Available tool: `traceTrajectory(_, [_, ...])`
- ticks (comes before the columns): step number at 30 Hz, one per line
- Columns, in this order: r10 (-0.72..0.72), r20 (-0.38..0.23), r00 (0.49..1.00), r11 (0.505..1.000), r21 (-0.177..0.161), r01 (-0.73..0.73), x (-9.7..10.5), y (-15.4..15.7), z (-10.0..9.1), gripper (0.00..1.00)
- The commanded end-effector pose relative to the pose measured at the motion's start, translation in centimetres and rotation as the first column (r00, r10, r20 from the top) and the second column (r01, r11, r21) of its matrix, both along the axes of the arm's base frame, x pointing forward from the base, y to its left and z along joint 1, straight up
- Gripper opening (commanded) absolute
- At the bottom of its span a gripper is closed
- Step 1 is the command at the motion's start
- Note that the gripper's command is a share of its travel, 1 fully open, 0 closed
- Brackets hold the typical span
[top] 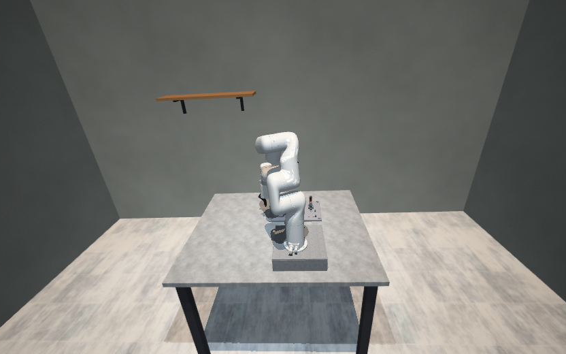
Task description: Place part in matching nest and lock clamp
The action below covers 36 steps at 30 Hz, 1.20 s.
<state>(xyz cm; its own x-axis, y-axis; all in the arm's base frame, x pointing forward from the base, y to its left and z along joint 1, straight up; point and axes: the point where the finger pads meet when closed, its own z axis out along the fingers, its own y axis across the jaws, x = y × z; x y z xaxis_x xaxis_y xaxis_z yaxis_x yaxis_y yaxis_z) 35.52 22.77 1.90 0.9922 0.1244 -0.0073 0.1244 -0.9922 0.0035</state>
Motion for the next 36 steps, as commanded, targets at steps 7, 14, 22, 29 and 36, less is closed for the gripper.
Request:
traceTrajectory(7, [0.0,0.004,1.0,1.0,0.003,0.0,0.2,0.1,9.4,0.47])
traceTrajectory(14, [0.0,0.004,1.0,1.0,0.003,0.0,0.2,0.1,11.3,0.47])
traceTrajectory(22, [0.0,0.004,1.0,1.0,0.003,0.0,0.5,-0.1,11.4,0.47])
traceTrajectory(29, [0.0,0.004,1.0,1.0,0.003,0.0,1.9,-0.8,11.4,0.47])
traceTrajectory(36, [0.0,0.005,1.0,1.0,0.003,0.0,5.1,-2.5,11.4,0.47])
